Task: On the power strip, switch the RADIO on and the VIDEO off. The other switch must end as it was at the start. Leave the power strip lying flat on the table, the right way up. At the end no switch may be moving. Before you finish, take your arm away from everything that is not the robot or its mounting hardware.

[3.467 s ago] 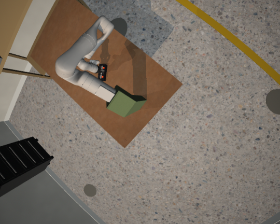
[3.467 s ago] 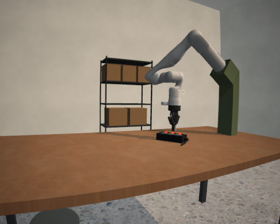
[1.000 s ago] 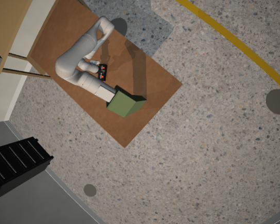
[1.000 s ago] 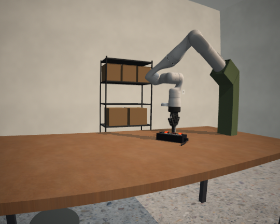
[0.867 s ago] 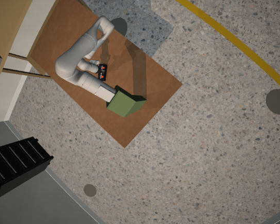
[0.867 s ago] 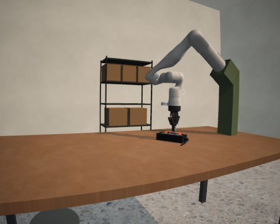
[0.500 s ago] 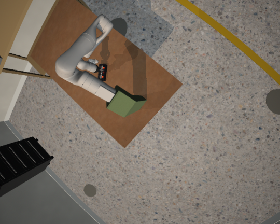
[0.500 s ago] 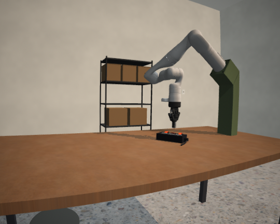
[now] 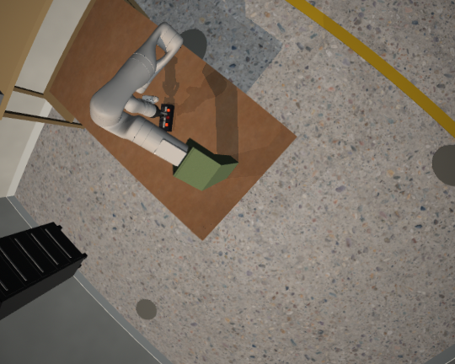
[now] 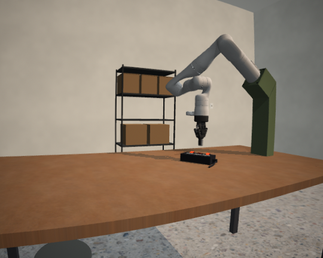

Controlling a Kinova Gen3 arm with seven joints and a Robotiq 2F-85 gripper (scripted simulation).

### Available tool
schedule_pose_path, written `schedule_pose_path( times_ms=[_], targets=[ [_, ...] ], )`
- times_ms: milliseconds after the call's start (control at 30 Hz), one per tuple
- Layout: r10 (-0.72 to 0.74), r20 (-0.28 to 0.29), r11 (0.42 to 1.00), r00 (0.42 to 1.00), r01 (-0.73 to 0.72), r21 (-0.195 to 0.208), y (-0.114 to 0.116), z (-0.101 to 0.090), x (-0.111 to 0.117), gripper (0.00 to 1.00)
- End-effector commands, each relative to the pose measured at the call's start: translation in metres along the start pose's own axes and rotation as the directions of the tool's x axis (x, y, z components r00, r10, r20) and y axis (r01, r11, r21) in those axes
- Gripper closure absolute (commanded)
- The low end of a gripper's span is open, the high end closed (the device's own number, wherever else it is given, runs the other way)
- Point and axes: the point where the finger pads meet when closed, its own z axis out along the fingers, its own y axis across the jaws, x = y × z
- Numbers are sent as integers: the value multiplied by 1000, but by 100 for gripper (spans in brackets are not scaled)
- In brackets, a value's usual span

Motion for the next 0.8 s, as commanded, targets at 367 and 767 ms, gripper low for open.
schedule_pose_path(
  times_ms=[367,767],
  targets=[
    [0,0,1000,1000,0,1,0,0,0,0],
    [0,0,1000,1000,0,1,0,0,0,0]
  ],
)
